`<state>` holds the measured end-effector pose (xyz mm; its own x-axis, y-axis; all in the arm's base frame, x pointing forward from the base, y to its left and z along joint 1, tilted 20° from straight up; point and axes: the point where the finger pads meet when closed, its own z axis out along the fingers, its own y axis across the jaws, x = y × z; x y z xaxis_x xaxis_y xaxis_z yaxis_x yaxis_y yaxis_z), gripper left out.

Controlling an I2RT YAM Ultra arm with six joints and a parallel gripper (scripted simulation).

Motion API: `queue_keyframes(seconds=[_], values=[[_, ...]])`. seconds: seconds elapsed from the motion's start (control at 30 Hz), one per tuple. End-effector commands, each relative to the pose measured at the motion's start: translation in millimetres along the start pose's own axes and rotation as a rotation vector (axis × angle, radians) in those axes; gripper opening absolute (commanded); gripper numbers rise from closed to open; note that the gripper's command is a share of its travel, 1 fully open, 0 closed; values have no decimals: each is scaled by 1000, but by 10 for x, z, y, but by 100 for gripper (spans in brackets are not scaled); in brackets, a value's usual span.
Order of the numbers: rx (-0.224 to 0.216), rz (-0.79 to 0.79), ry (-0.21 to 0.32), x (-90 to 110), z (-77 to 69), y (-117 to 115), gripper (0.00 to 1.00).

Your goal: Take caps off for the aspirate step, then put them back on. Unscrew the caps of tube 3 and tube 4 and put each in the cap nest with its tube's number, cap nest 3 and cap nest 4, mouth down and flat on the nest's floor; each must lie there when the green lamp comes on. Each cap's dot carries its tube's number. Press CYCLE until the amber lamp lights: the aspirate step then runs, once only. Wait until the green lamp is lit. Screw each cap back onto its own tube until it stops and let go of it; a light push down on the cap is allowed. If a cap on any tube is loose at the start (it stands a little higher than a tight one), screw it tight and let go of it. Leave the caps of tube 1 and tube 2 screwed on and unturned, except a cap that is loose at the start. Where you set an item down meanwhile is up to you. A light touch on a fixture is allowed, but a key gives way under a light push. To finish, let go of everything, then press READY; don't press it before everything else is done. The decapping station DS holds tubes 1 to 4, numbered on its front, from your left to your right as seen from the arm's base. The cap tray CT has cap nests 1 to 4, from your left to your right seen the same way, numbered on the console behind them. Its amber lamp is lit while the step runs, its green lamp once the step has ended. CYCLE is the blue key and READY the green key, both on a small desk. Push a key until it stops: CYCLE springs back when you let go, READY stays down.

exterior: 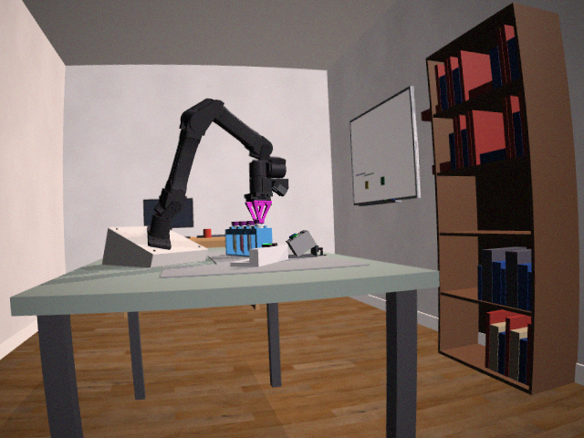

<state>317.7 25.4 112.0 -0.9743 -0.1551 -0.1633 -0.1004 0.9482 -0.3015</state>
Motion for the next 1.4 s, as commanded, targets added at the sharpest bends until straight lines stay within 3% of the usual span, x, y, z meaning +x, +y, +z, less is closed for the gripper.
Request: queue_keyframes(seconds=[0.0,0.2,0.37,0.4,0.8,1.2,1.27,1.37], values=[[-5,177,-21,-52,-44,-1,0],[-6,296,-21,-52,-43,-2,0],[-6,296,-21,-52,-44,-1,0],[-6,296,-21,-52,-34,-1,49],[-6,296,-21,-52,-34,-1,49],[-1,-184,-22,-52,-44,-1,49],[-1,-184,-22,-52,-44,-1,49],[0,-304,-22,-52,-44,0,49]])
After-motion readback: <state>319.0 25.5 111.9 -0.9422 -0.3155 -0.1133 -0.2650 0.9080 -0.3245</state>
